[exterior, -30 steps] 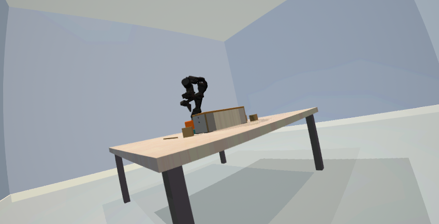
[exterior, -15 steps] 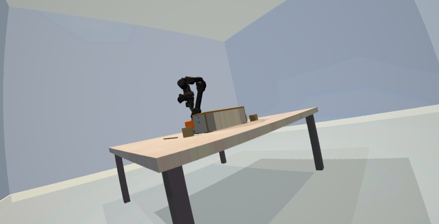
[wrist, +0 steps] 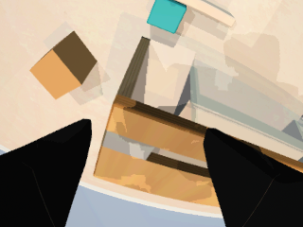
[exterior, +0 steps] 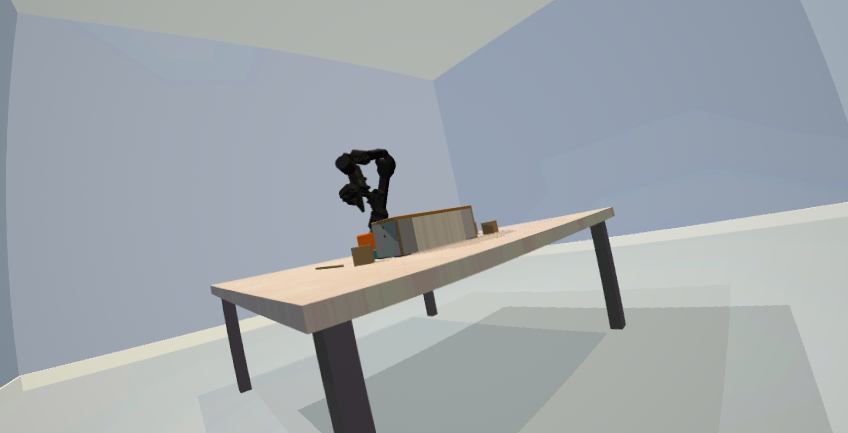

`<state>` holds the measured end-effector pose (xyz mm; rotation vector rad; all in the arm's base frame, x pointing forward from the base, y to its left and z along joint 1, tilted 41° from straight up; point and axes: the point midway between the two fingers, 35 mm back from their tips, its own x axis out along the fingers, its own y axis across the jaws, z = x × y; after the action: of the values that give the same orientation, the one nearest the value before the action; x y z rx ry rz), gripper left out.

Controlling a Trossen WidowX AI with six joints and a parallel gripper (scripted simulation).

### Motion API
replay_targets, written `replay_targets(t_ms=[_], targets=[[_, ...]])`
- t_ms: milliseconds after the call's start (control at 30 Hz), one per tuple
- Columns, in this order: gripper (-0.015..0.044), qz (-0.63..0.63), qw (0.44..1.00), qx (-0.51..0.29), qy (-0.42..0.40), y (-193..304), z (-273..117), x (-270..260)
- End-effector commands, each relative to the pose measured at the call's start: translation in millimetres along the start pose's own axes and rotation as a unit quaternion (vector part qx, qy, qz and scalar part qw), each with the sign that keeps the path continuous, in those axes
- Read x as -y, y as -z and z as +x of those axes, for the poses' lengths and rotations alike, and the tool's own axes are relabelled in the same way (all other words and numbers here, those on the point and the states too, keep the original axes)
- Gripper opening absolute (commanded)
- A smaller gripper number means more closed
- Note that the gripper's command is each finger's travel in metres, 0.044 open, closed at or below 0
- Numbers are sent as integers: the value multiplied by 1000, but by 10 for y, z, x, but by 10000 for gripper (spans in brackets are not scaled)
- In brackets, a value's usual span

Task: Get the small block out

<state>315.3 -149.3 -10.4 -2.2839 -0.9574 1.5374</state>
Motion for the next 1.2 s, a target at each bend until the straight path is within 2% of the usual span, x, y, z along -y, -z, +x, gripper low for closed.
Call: replay_targets(t_ms=[0, 333, 567, 1167], targets=[[285, 134, 991, -12, 17, -69, 65, -22], [285, 134, 991, -12, 17, -76, 90, -24], [285, 134, 991, -13, 18, -397, 922, 39], [285, 134, 991, -14, 18, -468, 1122, 62]])
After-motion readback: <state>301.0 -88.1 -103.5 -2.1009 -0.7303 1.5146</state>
